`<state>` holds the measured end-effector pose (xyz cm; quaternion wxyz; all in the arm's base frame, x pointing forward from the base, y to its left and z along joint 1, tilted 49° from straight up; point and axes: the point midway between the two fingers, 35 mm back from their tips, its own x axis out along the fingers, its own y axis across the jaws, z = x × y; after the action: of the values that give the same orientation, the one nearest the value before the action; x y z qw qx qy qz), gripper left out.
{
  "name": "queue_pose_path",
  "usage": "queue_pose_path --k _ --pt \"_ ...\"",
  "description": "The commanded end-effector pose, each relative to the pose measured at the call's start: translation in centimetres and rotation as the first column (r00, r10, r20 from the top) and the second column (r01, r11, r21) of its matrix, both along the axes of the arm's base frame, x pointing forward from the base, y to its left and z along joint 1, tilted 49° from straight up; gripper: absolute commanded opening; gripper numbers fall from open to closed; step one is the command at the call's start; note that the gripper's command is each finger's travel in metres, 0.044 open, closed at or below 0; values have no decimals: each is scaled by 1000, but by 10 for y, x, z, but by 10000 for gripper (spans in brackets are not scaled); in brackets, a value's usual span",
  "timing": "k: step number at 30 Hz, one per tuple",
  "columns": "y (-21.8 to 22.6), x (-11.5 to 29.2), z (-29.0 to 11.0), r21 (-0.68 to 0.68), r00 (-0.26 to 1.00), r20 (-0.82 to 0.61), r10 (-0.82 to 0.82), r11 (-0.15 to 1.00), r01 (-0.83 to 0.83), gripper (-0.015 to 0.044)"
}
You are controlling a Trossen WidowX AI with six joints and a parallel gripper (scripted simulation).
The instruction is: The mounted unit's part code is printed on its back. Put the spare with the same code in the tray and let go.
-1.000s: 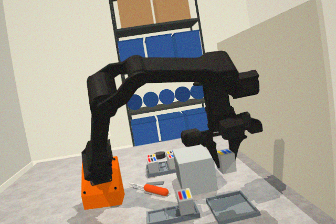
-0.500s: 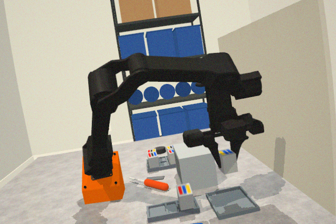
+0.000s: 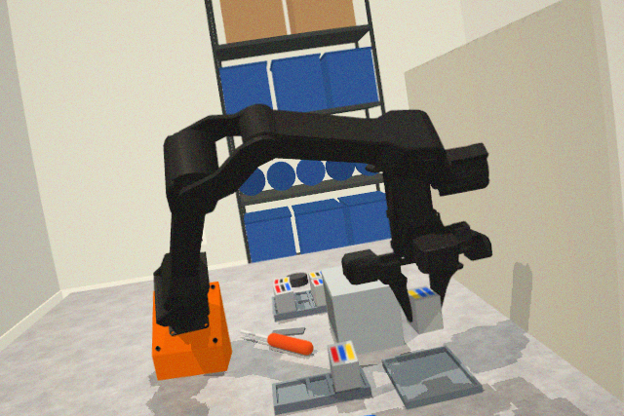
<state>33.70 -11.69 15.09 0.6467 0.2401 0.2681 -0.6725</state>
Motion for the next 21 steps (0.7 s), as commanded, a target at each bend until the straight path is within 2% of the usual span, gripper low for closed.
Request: queue_pose_path --k 1,21 --pt "-3 -1 -2 -5 1000 -4 2 1000 -2 0" --pt "-16 -1 -13 -5 1000 -3 2 1000 -2 0"
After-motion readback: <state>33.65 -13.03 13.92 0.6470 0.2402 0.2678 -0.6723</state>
